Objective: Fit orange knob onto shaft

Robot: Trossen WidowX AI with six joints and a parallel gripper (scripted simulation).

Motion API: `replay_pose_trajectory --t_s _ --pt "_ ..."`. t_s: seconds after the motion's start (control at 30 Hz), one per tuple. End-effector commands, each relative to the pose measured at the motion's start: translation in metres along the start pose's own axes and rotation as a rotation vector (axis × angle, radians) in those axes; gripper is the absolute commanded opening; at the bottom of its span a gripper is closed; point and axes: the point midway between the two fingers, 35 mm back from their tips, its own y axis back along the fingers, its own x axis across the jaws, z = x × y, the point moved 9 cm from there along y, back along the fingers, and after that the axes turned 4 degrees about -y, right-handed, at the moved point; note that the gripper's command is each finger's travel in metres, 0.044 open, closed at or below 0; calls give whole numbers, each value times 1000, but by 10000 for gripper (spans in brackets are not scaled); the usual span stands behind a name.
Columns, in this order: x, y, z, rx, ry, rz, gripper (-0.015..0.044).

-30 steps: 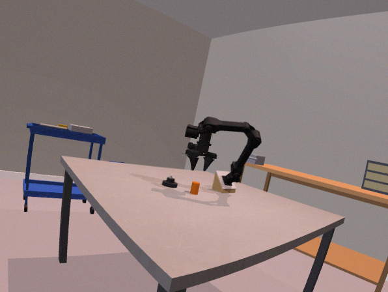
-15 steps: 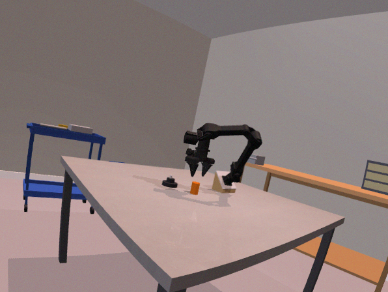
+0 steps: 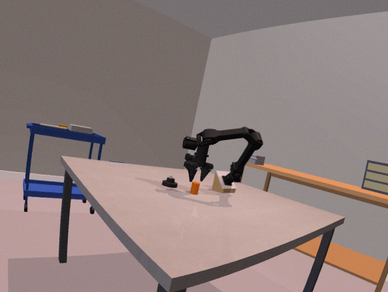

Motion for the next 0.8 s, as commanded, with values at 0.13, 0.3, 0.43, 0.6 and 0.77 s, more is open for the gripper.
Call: replay_pose_trajectory --t_s 0.13,0.3,0.43,0.6,0.77 --pt "0 -13 0 0 -4 4 440" --pt "1 -21 -1 0 -4 4 440" --pt "1 -27 -1 1 -3 4 440" --pt "0 -35 -1 1 -3 4 440" --pt "0 -43 -1 2 -3 4 440"
